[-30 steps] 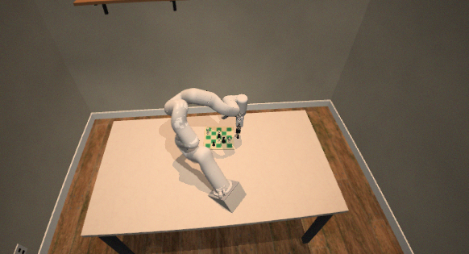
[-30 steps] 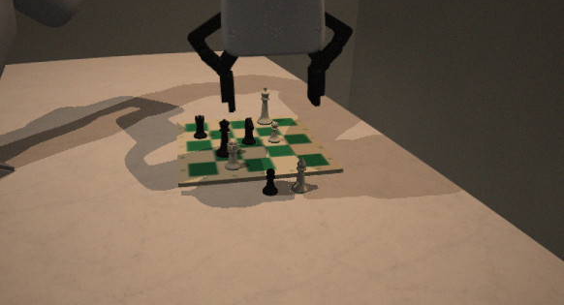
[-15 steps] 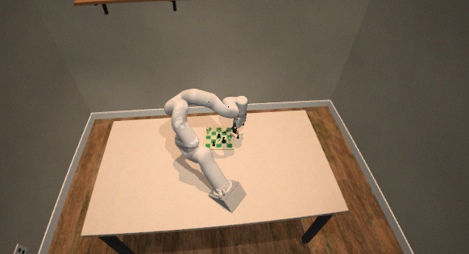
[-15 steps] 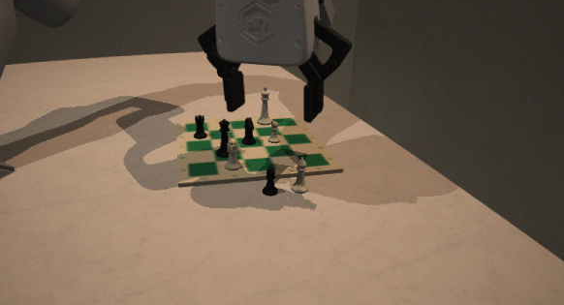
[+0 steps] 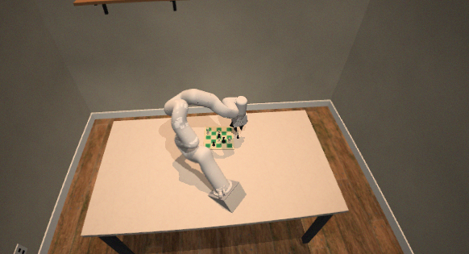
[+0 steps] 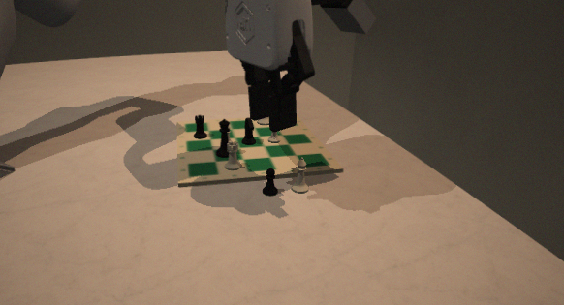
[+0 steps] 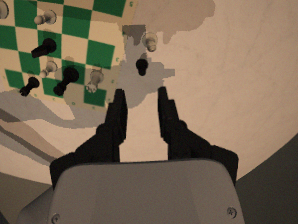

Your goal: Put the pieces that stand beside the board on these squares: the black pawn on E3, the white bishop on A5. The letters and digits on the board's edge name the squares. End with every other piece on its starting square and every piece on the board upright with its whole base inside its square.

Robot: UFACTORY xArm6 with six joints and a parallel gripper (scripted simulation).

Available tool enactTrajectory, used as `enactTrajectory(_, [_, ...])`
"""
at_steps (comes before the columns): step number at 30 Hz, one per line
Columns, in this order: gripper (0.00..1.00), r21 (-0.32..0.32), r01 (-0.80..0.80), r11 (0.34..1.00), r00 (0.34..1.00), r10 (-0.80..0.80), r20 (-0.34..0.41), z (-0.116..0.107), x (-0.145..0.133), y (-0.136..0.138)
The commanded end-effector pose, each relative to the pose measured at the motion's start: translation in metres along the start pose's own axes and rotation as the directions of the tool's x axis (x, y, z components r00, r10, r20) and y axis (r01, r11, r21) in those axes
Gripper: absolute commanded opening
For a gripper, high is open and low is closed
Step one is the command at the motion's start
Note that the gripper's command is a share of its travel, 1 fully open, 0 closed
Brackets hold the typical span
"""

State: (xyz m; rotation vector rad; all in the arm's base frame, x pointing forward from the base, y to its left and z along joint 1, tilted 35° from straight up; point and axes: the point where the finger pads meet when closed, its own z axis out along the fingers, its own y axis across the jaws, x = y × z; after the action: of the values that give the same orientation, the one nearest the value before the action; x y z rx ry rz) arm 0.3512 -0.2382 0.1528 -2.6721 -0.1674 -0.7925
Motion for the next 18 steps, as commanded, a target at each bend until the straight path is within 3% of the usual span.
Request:
enactTrajectory(1, [0.34,-0.014,-0.269,0.963,0.962,0.269,0.05,-0.0012,0.001,0.0008])
enactTrajectory(6, [0.34,-0.028,-0.429,0.903,0.899,0.43,0.08,-0.0012,0.001,0.0008])
enactTrajectory(18, [0.34,-0.028,-0.429,0.903,0.899,0.43,0.08,-0.0012,0.001,0.0008])
